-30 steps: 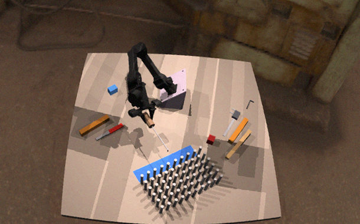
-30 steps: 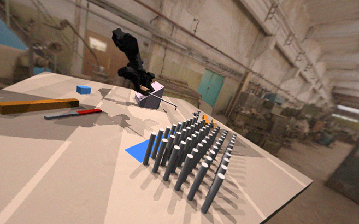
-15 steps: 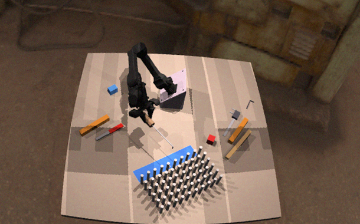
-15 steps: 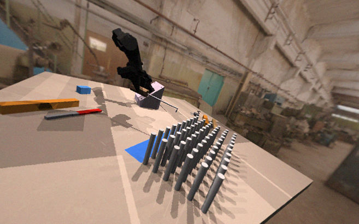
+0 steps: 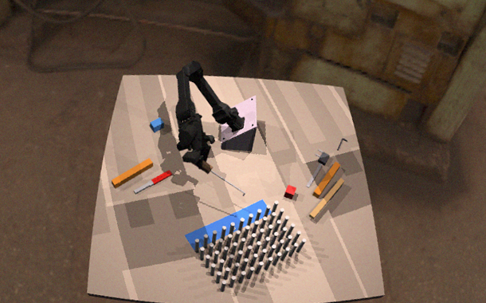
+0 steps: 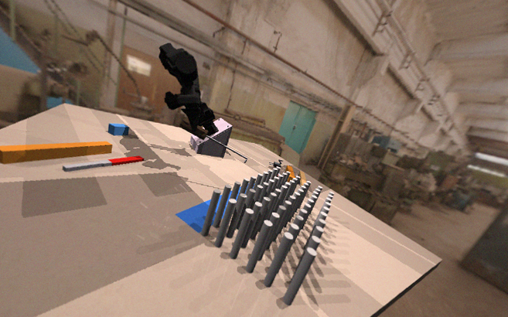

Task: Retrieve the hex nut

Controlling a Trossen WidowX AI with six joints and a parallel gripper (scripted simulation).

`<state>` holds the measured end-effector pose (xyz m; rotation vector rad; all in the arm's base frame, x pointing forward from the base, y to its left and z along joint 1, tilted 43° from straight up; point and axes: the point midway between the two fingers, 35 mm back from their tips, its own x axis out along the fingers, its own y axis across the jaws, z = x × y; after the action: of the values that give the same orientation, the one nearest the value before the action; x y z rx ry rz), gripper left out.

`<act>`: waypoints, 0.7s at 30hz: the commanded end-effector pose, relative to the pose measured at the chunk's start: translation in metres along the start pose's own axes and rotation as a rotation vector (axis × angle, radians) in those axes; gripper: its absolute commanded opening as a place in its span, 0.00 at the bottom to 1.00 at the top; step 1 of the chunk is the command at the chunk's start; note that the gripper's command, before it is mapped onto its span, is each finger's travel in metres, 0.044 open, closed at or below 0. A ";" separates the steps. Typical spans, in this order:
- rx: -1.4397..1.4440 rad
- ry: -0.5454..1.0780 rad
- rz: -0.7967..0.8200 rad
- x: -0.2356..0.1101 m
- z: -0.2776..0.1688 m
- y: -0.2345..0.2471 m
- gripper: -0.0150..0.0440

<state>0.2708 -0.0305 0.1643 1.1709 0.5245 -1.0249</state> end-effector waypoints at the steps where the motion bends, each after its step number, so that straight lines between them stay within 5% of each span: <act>1: -0.127 -0.021 0.004 -0.004 0.003 0.004 0.25; 21: -0.695 -0.104 -0.053 -0.012 0.015 0.006 0.25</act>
<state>0.2670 -0.0388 0.1762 0.5870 0.7292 -0.8710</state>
